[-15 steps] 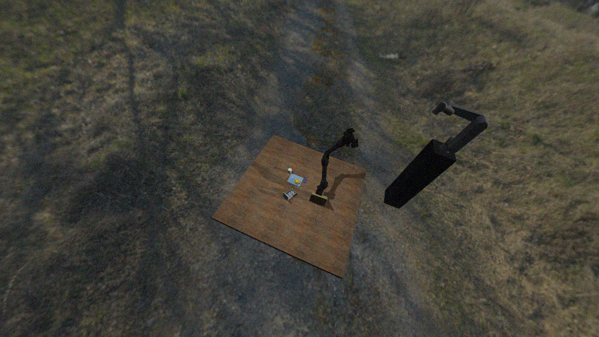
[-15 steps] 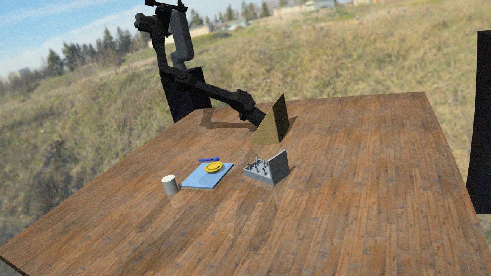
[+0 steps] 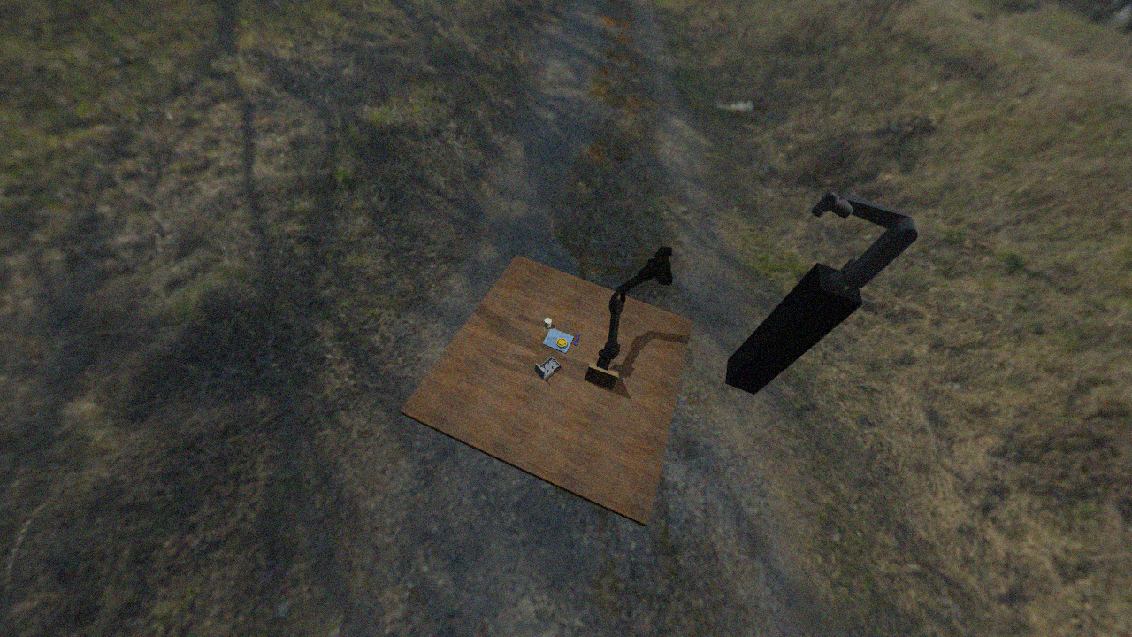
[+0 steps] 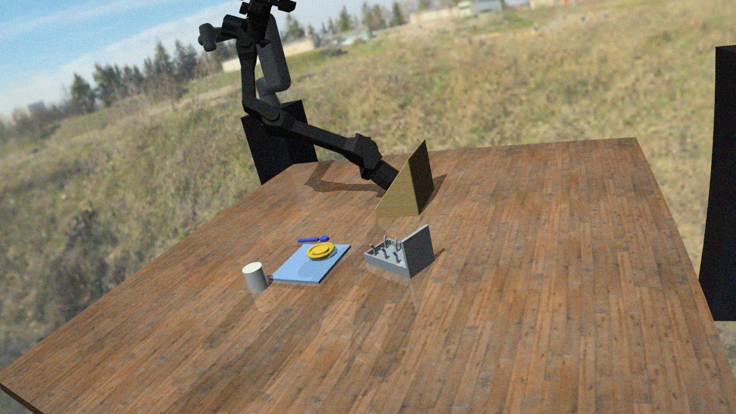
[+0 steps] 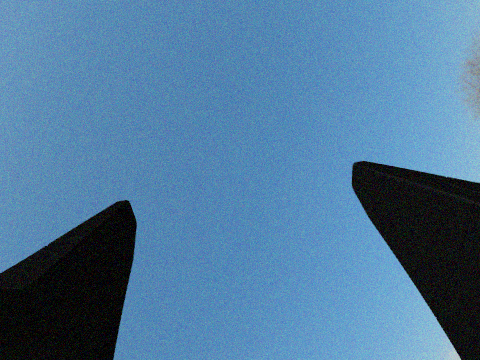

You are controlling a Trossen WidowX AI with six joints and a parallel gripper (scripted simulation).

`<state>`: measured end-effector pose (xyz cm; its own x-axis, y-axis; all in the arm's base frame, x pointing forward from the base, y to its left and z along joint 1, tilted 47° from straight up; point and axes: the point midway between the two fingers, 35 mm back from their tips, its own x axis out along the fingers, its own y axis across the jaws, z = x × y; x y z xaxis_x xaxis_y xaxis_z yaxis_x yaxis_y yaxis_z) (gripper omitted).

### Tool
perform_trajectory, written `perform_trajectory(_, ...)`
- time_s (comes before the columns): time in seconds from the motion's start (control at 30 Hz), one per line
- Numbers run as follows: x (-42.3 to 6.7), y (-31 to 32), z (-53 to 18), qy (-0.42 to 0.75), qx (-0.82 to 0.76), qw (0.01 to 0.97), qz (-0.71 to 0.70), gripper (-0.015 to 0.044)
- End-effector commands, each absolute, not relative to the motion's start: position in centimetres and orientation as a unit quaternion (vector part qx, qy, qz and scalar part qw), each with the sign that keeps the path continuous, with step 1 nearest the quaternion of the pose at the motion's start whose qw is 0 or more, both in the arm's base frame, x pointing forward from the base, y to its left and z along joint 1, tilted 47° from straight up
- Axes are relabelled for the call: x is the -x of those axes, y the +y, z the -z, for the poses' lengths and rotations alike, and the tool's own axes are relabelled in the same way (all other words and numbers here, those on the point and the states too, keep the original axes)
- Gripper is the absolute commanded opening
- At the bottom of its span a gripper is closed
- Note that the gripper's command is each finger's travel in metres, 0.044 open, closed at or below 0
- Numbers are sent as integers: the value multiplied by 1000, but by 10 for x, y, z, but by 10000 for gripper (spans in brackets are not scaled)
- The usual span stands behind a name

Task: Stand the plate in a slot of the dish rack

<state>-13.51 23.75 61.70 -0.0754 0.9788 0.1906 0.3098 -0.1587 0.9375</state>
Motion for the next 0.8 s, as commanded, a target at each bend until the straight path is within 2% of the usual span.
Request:
perform_trajectory(0.0,130,259,-598,514,-571,409,-492,400)
perform_trajectory(0.33,98,305,-554,439,-536,544,-473,400)
perform_trajectory(0.77,34,353,-490,362,-455,697,-420,400)
